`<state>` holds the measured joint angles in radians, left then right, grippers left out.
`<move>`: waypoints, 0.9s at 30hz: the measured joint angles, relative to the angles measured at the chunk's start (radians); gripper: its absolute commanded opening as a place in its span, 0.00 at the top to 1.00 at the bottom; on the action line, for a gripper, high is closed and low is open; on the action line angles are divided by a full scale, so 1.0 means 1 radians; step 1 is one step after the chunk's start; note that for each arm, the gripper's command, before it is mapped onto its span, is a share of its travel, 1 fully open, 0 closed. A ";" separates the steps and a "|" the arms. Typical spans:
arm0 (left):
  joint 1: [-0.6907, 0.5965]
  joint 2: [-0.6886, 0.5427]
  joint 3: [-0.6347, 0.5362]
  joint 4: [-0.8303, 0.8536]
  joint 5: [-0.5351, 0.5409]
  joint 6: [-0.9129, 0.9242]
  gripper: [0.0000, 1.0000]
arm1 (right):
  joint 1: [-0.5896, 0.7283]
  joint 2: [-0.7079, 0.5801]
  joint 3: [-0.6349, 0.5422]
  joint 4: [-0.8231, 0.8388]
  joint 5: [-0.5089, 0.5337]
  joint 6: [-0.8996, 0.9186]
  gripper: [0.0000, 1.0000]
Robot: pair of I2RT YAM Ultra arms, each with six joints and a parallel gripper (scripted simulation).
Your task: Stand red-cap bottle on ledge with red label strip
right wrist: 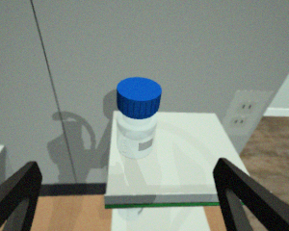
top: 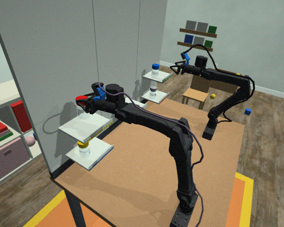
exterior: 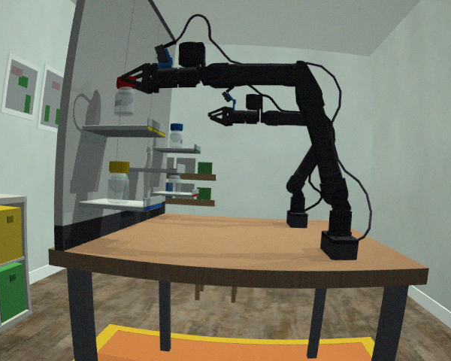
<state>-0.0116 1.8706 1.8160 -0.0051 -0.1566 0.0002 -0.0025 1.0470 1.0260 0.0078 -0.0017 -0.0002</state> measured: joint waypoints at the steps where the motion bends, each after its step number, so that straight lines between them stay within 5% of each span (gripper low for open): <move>1: -0.045 0.002 -0.015 0.006 -0.039 -0.003 0.51 | 0.000 0.000 0.000 0.000 0.000 0.000 0.00; 19: -0.786 0.142 -0.101 0.118 -0.622 -0.081 0.51 | 0.000 0.000 0.000 -0.001 0.000 0.000 0.00; 27: -0.875 0.158 -0.107 0.146 -0.766 -0.090 0.51 | 0.000 0.000 0.000 -0.001 0.000 0.000 0.00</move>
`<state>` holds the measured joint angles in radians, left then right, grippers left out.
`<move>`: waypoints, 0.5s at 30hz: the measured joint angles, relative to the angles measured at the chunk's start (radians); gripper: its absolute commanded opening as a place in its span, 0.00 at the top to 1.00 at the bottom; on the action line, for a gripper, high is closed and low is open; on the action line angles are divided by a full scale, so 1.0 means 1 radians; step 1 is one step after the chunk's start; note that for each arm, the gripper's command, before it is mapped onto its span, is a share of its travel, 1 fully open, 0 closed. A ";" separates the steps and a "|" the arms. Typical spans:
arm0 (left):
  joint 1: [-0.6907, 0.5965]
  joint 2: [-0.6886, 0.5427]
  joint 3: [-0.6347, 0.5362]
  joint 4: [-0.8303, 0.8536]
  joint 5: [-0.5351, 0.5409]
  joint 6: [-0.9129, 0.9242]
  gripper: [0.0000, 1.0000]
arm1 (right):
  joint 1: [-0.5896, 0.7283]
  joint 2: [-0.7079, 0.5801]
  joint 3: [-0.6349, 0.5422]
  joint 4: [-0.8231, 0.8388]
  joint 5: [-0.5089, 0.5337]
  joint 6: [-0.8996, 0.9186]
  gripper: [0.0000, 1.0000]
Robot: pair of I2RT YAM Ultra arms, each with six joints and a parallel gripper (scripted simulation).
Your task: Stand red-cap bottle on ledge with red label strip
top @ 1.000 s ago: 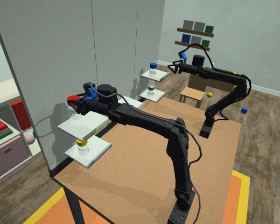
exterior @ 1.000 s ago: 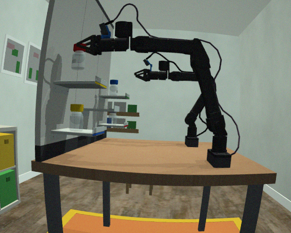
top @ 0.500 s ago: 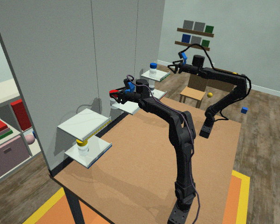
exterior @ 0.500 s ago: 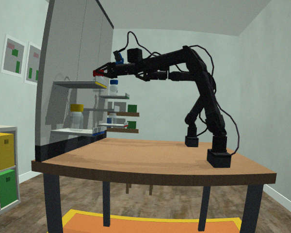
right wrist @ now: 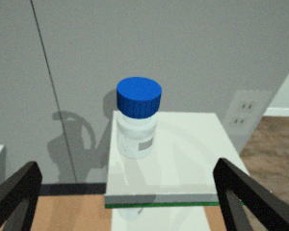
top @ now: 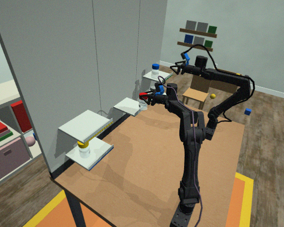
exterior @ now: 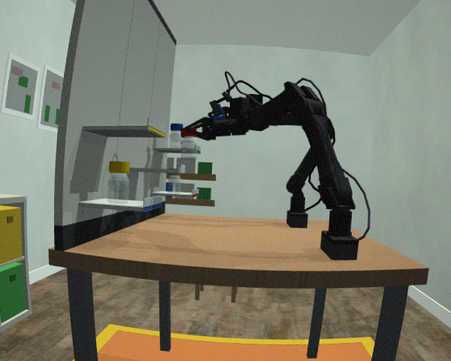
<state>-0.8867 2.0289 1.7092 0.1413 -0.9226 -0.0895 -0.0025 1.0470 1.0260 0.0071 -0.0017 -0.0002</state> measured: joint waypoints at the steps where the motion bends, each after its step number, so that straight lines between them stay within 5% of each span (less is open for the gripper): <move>1: -0.008 0.000 0.000 0.005 -0.010 0.000 0.51 | 0.000 0.000 0.000 0.000 0.000 0.000 0.00; 7: -0.029 -0.003 -0.018 0.052 -0.001 0.008 0.51 | 0.000 0.000 0.000 0.000 0.000 0.000 0.00; 15: -0.002 -0.066 -0.157 0.117 0.161 0.041 0.51 | 0.000 0.000 0.000 0.000 0.000 0.000 0.00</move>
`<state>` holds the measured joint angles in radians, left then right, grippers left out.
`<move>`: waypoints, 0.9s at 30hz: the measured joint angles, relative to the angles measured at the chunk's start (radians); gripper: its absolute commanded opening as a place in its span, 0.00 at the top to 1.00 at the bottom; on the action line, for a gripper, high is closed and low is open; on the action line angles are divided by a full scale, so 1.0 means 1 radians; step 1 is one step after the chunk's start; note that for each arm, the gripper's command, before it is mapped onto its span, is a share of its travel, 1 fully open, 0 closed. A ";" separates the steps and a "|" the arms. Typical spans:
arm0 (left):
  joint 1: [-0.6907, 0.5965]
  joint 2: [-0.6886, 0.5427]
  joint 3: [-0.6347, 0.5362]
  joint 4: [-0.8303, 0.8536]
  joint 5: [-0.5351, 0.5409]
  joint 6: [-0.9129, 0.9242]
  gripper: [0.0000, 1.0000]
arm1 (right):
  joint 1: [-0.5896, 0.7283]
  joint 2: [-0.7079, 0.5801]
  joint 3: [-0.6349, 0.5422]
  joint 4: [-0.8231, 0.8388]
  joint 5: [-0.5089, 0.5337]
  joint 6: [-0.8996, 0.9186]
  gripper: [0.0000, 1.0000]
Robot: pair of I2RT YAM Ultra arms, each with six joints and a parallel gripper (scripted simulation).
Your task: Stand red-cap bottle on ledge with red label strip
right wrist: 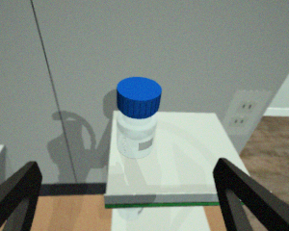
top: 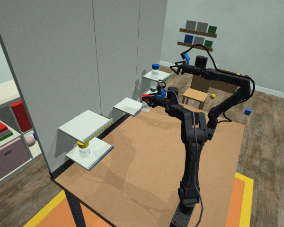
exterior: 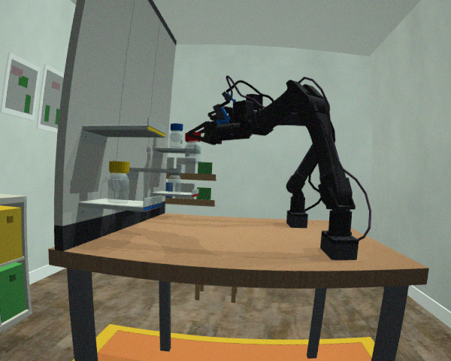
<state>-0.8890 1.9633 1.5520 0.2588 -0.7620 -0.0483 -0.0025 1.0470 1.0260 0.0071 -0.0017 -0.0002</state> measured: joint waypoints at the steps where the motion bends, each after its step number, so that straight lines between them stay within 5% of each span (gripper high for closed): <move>1: 0.008 -0.018 -0.026 0.008 0.029 0.005 0.51 | 0.000 0.000 0.000 0.000 0.000 0.000 0.00; 9: 0.081 -0.093 -0.120 0.067 0.196 0.030 0.51 | 0.000 0.000 0.000 0.000 0.000 0.000 0.00; 27: 0.085 -0.093 -0.127 0.077 0.242 0.031 0.51 | 0.000 0.000 0.000 0.000 0.000 0.000 0.00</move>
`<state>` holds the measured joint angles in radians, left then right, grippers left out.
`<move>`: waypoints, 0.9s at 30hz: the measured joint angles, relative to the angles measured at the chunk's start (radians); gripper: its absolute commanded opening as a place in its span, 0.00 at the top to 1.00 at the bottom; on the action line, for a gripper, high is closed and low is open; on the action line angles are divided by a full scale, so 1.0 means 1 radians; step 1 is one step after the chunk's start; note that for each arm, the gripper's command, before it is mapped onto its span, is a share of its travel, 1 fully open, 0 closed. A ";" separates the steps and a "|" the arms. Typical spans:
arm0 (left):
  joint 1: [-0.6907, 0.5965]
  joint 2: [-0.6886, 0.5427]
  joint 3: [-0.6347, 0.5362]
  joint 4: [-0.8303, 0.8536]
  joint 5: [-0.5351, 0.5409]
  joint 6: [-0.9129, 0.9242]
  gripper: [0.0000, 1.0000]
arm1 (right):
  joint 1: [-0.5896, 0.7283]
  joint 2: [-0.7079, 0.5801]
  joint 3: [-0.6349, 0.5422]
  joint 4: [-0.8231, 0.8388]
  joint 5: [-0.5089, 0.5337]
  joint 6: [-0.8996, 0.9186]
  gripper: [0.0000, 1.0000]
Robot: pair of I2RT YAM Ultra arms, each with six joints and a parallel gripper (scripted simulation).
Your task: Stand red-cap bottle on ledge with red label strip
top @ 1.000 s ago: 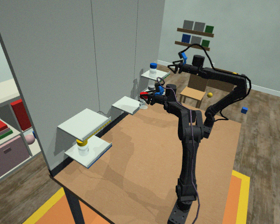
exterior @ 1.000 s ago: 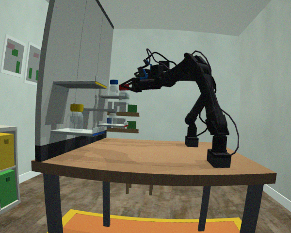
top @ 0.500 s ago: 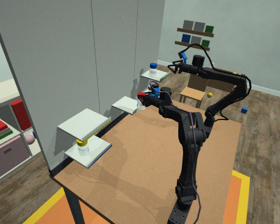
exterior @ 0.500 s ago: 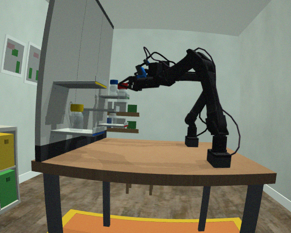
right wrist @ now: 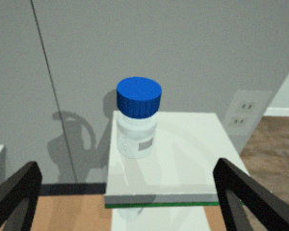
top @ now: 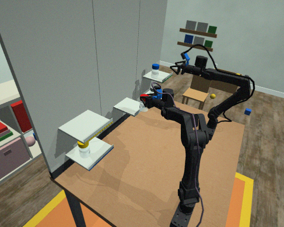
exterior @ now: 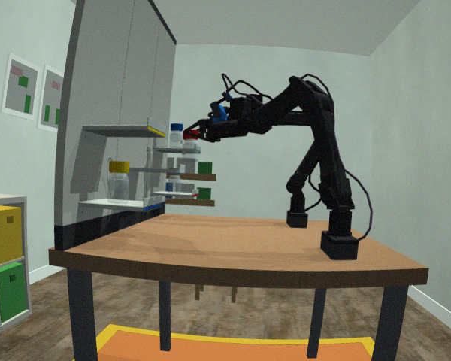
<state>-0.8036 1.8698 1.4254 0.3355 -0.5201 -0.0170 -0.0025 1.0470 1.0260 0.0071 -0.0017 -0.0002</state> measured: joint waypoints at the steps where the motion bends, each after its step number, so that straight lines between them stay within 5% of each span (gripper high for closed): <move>1: 0.000 0.000 0.006 -0.010 0.000 0.000 0.51 | 0.000 0.000 0.000 0.000 0.000 0.000 0.00; 15: 0.000 -0.006 0.048 -0.026 0.009 0.000 0.51 | 0.000 0.000 0.000 0.000 0.000 0.000 0.00; 27: 0.027 0.122 0.197 -0.035 0.049 0.001 0.51 | 0.000 0.000 0.000 0.000 0.000 0.000 0.00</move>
<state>-0.7765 1.9919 1.6226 0.3008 -0.4713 -0.0162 -0.0025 1.0470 1.0260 0.0071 -0.0017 -0.0002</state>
